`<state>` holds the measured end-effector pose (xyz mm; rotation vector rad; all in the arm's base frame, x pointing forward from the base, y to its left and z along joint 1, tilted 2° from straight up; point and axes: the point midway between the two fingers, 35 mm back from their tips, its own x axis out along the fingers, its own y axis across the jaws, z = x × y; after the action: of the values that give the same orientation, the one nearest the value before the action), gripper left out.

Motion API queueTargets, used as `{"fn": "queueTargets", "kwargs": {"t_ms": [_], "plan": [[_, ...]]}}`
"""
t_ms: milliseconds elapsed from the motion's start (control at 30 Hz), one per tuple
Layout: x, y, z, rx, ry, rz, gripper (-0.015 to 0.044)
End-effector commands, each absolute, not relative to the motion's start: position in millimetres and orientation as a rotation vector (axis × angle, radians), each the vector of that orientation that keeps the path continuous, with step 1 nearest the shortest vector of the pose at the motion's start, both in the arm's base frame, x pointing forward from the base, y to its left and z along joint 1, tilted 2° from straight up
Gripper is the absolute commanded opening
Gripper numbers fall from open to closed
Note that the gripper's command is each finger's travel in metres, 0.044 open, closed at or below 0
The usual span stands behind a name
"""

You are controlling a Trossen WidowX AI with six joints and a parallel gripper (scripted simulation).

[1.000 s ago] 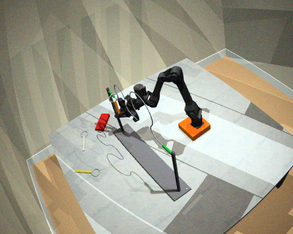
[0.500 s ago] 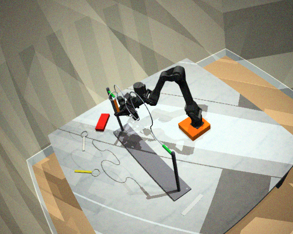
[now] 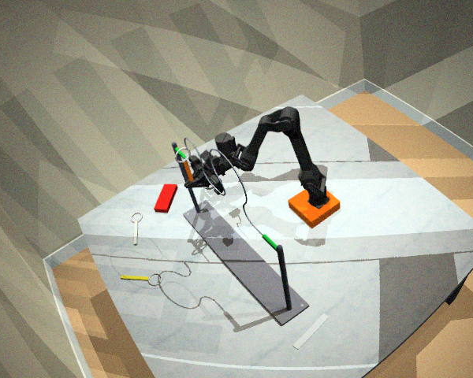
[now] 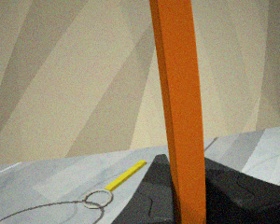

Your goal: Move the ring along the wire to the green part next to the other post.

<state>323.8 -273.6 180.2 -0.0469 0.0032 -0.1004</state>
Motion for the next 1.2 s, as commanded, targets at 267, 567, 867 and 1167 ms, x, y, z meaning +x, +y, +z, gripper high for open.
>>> {"fn": "queueTargets", "kwargs": {"t_ms": [267,567,867,1167], "plan": [[324,-269,180,-0.042,0.004,-0.099,-0.0150],[326,-260,180,-0.040,0.004,-0.098,-0.0150],[327,-250,179,-0.034,0.004,-0.097,-0.0150],[328,-239,179,-0.010,0.003,-0.096,-0.0150]]}}
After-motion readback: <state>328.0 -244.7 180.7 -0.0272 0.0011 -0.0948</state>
